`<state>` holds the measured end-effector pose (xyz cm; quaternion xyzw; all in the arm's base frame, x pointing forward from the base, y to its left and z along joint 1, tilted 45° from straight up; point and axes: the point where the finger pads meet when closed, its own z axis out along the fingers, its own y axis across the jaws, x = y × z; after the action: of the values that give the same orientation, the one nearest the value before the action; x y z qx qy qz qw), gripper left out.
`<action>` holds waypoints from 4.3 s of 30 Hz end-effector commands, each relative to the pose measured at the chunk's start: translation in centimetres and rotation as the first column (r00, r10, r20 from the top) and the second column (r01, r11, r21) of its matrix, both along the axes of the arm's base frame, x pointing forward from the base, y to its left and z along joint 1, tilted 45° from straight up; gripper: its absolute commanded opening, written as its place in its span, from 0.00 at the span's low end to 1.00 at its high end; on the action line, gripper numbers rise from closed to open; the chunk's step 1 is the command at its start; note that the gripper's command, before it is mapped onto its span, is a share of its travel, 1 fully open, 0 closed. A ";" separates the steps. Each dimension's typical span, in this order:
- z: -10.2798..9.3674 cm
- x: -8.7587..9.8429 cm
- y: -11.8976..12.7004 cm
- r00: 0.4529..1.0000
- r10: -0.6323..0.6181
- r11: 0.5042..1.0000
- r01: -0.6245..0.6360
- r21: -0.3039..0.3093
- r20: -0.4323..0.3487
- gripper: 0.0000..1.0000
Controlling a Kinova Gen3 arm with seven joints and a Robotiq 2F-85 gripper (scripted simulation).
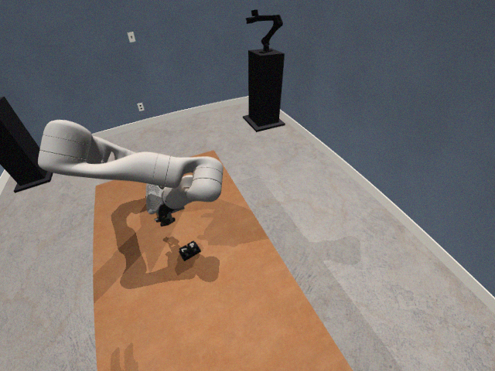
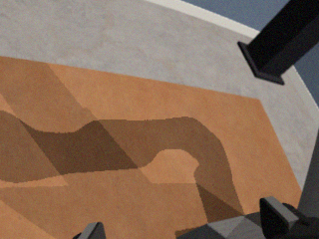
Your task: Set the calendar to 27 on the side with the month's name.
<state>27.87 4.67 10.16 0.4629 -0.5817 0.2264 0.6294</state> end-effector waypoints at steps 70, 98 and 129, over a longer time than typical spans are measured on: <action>-8.4 7.3 -2.8 0.832 0.358 0.688 -0.542 0.483 0.424 1.00; -11.7 7.4 -6.1 0.831 0.359 0.688 -0.543 0.481 0.425 0.48; -11.8 7.5 -6.2 0.831 0.359 0.688 -0.543 0.481 0.425 0.48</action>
<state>35.30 -1.54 -1.61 0.7230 -0.5762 0.2528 0.2851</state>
